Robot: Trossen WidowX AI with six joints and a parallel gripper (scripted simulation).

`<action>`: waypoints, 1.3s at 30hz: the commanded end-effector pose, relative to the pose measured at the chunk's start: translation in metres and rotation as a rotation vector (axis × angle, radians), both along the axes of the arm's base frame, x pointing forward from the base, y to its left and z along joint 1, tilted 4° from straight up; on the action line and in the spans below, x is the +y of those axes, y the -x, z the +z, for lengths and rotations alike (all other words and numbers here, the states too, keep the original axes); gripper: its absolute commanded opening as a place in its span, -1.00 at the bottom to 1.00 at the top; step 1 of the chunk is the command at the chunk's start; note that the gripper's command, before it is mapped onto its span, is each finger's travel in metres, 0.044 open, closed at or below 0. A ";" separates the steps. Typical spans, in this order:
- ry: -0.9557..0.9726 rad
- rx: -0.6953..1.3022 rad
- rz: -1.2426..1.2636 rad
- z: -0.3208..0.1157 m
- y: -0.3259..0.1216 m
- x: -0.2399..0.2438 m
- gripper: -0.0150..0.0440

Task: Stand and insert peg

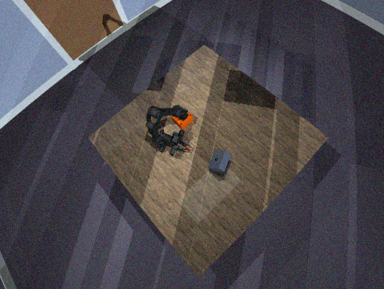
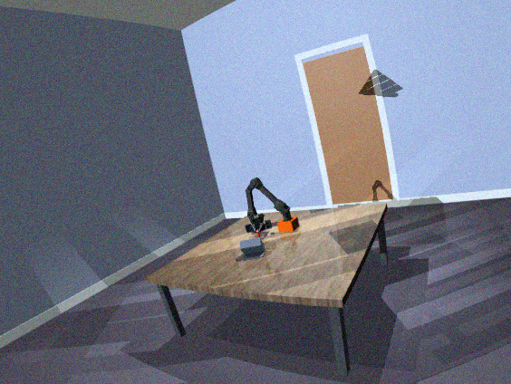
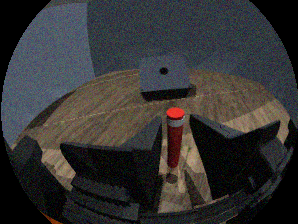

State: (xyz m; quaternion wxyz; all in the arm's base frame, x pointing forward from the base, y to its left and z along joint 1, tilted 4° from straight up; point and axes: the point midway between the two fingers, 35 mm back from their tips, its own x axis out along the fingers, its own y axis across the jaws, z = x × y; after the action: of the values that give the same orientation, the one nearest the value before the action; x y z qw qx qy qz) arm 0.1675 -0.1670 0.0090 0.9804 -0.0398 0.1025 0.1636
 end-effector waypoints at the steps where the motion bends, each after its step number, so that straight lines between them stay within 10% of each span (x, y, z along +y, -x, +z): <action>1: 0.000 0.001 0.001 0.000 0.000 0.000 -0.05; 13: 0.000 0.001 0.001 0.000 0.000 0.000 1.00; 23: 0.000 0.001 0.000 0.008 -0.001 -0.002 1.00; 39: 0.002 -0.001 0.000 0.160 -0.005 0.011 1.00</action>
State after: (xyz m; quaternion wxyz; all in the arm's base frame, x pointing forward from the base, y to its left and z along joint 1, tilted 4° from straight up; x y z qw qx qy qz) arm 0.1723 -0.1611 0.1563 0.9800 -0.0468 0.1029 0.1641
